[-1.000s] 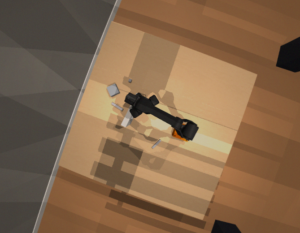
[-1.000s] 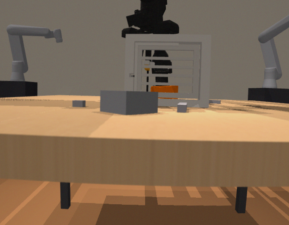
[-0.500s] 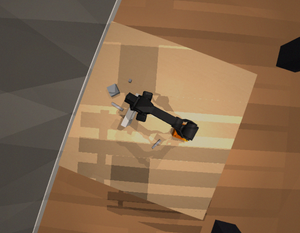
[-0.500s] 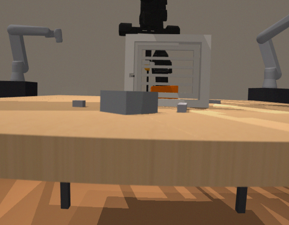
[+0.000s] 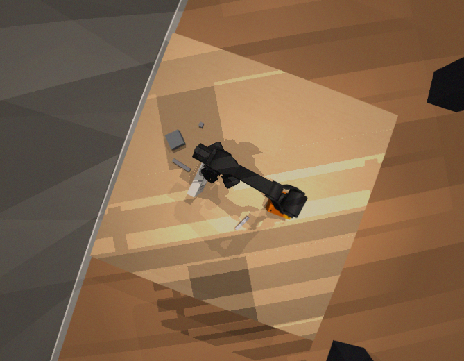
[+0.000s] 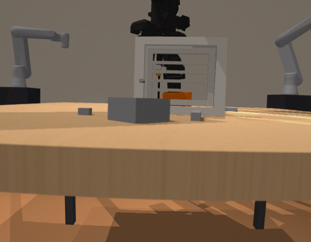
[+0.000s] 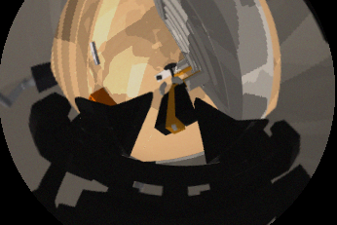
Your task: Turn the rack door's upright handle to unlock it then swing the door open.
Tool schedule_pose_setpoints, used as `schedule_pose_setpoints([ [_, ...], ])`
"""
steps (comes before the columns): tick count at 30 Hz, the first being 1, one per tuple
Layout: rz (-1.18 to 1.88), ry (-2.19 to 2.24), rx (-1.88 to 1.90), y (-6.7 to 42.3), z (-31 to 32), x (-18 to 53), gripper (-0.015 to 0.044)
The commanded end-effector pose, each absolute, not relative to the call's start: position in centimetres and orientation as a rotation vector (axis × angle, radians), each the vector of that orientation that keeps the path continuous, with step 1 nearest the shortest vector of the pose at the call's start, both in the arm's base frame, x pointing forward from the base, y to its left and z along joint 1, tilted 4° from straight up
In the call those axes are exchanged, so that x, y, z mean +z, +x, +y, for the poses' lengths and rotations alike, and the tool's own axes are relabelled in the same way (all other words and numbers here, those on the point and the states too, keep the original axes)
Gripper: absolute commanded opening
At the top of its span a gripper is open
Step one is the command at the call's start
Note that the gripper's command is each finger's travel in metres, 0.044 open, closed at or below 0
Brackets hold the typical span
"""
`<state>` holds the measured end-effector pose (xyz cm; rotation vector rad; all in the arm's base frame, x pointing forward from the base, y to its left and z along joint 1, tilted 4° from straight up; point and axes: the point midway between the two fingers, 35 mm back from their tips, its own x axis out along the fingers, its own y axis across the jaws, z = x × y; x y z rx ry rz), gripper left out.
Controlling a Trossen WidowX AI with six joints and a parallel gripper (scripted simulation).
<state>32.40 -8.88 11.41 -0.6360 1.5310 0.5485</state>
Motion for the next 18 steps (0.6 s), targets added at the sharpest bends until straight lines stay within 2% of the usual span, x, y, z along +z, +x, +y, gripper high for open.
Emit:
schedule_pose_setpoints([
  [1, 1.483, -0.791, 0.708, 32.45, -8.86, 11.45, 0.0287],
  [13, 1.282, -1.228, 1.166, 32.44, -8.86, 11.45, 0.0287],
  [18, 1.267, -1.252, 1.192, 32.44, -8.86, 11.45, 0.0287],
])
